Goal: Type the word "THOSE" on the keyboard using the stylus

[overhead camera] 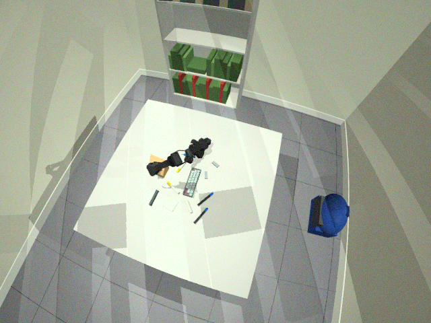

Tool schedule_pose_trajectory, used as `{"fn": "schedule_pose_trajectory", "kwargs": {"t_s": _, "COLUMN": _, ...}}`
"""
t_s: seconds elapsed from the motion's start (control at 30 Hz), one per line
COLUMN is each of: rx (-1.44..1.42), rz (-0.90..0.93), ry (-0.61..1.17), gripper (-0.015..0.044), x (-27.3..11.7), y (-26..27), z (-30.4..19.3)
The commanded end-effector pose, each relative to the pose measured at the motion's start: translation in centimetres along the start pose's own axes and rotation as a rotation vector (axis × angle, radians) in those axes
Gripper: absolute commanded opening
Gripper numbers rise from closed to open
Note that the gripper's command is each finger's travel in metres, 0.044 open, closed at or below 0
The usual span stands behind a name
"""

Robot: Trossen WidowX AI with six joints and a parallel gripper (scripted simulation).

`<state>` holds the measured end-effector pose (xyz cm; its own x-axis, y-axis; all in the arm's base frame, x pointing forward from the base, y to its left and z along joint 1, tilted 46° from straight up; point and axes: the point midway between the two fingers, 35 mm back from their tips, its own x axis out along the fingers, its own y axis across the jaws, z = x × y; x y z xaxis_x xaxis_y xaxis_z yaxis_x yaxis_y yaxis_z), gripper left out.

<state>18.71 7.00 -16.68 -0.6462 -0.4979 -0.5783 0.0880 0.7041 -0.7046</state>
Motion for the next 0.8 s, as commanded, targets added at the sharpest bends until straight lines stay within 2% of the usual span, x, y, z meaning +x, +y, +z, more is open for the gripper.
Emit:
{"fn": "schedule_pose_trajectory", "kwargs": {"t_s": 0.0, "rx": -0.005, "rz": -0.004, "ry": -0.001, "gripper": 0.0150, "x": 0.41, "y": -0.09, "z": 0.17}}
{"fn": "schedule_pose_trajectory", "kwargs": {"t_s": 0.47, "rx": -0.005, "rz": -0.004, "ry": -0.001, "gripper": 0.0150, "x": 1.07, "y": -0.10, "z": 0.55}}
{"fn": "schedule_pose_trajectory", "kwargs": {"t_s": 0.63, "rx": 0.001, "rz": -0.001, "ry": 0.001, "gripper": 0.0019, "x": 0.93, "y": -0.04, "z": 0.50}}
{"fn": "schedule_pose_trajectory", "kwargs": {"t_s": 0.77, "rx": 0.001, "rz": -0.001, "ry": 0.001, "gripper": 0.0000, "x": 0.93, "y": -0.04, "z": 0.50}}
